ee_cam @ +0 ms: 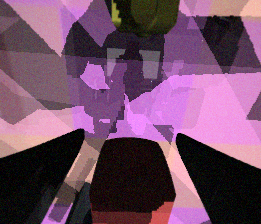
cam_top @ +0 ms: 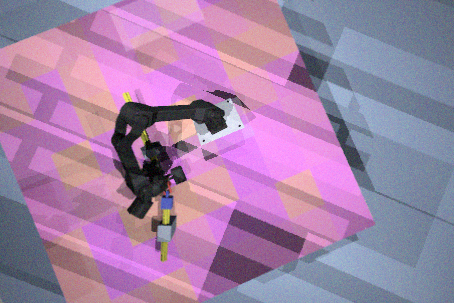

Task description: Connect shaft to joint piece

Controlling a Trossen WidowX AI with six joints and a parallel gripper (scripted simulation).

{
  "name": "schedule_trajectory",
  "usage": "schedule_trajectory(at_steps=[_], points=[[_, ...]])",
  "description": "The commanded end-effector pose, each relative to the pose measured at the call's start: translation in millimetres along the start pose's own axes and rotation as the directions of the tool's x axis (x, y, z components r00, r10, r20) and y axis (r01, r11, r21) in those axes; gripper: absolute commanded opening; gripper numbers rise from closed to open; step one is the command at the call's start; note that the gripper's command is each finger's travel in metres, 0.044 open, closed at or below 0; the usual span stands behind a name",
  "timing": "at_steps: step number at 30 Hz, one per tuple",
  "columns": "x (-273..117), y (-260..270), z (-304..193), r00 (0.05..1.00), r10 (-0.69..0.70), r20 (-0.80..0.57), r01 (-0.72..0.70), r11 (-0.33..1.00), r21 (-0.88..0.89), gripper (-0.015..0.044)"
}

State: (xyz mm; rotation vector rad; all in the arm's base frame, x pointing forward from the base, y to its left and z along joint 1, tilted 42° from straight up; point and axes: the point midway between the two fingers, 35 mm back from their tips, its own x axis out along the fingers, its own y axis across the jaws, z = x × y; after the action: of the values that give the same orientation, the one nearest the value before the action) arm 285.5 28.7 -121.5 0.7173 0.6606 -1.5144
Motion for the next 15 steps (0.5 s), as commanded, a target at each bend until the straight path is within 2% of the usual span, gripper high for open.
schedule_trajectory(at_steps=[1, 7, 13, 15], points=[[0, 0, 0, 1.000, 0.001, 0.001, -0.001, 1.000, 0.000, 0.0440], [-2, 0, -1, 1.000, -0.003, 0.022, 0.003, 1.000, 0.000, 0.0440], [-25, -1, -5, 0.978, -0.001, 0.209, 0.002, 1.000, -0.004, 0.0440], [-29, 0, -5, 0.973, 0.003, 0.230, -0.002, 1.000, -0.006, 0.0440]])
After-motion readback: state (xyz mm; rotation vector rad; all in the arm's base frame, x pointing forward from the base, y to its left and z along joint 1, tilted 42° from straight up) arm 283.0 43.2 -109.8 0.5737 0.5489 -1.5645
